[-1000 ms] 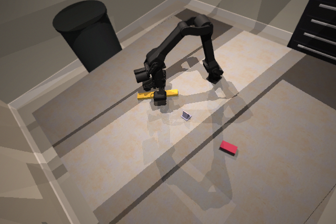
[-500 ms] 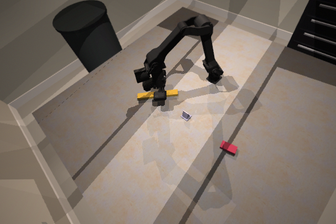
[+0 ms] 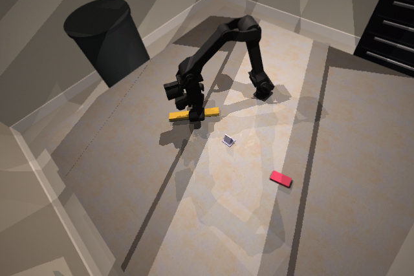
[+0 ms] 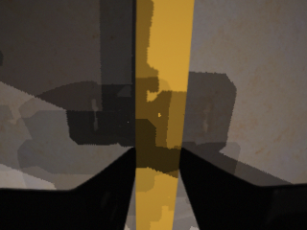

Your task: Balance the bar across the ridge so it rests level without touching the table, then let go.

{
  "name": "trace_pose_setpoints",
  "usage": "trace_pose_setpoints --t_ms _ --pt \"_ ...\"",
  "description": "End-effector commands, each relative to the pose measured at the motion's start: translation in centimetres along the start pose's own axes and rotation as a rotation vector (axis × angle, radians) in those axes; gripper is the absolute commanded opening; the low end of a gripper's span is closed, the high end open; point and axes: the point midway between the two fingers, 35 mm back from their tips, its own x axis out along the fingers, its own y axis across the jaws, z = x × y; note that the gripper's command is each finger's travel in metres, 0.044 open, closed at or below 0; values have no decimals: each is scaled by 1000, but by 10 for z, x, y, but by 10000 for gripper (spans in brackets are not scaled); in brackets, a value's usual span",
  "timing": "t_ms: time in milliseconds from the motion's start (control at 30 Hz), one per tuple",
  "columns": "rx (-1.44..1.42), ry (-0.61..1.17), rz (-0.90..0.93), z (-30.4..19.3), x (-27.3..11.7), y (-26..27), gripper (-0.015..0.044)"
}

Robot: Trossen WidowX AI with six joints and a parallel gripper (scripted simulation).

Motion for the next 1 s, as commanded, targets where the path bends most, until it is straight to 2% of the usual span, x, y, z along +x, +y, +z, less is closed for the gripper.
trace_pose_setpoints --t_ms 0,967 --pt "-1 -12 2 4 -12 1 0" --pt "-3 -7 -3 0 -85 0 0"
